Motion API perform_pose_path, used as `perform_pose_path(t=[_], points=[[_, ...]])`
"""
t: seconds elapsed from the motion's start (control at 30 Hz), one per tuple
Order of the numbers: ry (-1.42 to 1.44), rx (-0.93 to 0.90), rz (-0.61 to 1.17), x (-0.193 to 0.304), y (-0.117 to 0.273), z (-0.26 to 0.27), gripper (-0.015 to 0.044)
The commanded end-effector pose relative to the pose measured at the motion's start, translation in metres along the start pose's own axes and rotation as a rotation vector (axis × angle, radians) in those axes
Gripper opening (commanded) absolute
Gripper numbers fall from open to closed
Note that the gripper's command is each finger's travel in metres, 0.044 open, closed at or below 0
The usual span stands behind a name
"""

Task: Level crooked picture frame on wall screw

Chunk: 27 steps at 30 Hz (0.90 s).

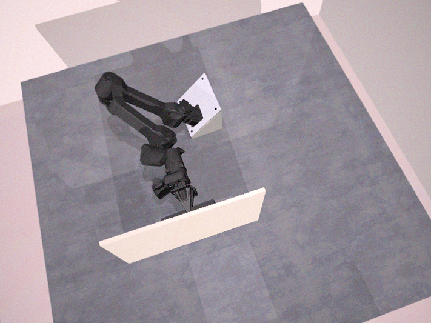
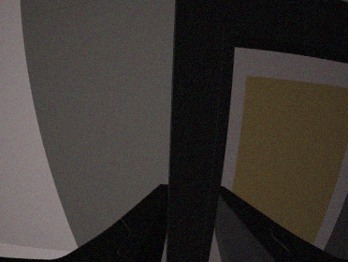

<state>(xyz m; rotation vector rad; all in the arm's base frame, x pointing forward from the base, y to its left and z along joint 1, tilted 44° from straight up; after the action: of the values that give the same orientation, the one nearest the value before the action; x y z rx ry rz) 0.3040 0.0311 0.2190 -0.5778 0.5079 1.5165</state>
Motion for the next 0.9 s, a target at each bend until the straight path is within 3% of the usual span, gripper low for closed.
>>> perform_pose_path(t=[0.0, 0.87], points=[[0.004, -0.007, 0.000, 0.0016, 0.0003, 0.0007, 0.0000], [0.004, -0.007, 0.000, 0.0025, 0.0002, -0.0036, 0.0000]])
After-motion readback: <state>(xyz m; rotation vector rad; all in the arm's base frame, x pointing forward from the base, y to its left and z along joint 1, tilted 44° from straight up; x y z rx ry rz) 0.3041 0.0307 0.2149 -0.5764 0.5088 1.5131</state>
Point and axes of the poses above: the point midway between the two fingers, 35 mm back from their tips, its own y axis back along the fingers, its own z axis across the jaws, x = y × z, the point moved 6 cm from there along y, back along the fingers, and after that the axes turned 3 degrees about y, right-handed, at the moved point
